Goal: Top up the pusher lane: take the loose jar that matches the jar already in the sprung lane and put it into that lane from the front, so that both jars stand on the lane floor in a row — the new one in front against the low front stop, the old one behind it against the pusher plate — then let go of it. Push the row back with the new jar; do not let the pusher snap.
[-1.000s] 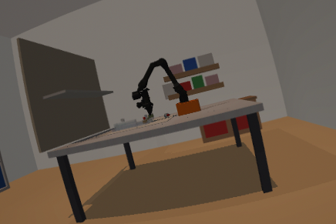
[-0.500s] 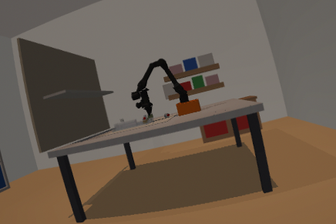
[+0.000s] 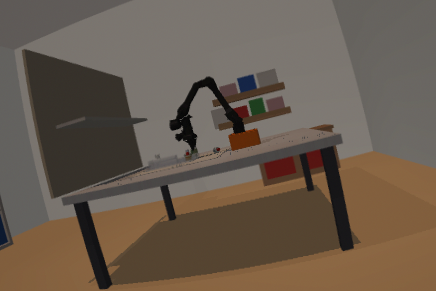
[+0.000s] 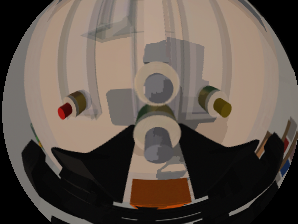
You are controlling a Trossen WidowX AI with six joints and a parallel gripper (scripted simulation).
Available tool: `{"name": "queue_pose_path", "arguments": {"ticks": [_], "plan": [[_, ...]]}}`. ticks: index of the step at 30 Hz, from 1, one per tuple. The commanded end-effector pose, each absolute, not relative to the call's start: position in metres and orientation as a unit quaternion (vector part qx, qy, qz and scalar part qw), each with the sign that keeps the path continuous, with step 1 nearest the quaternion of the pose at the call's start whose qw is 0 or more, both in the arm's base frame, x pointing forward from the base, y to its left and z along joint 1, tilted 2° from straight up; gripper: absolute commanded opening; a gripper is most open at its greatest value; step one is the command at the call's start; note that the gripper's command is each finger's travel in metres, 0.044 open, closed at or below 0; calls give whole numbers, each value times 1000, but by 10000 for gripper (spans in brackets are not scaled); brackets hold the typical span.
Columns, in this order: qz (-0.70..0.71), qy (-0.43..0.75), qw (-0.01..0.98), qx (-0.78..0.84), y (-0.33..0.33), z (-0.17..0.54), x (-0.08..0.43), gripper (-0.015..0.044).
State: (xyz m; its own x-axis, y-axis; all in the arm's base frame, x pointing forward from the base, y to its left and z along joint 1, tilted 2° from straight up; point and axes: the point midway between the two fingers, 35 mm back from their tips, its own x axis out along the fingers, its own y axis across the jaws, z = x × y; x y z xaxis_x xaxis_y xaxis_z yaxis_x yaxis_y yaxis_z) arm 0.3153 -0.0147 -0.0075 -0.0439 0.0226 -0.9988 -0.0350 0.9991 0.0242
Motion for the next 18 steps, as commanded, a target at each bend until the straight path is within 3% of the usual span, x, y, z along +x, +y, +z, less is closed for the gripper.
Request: {"name": "queue_pose_path", "arguments": {"ticks": [1,18], "plan": [[19,710,704,-5,-15,-3,328,0],[19,710,704,-5,-15,-1,336,0]]}}
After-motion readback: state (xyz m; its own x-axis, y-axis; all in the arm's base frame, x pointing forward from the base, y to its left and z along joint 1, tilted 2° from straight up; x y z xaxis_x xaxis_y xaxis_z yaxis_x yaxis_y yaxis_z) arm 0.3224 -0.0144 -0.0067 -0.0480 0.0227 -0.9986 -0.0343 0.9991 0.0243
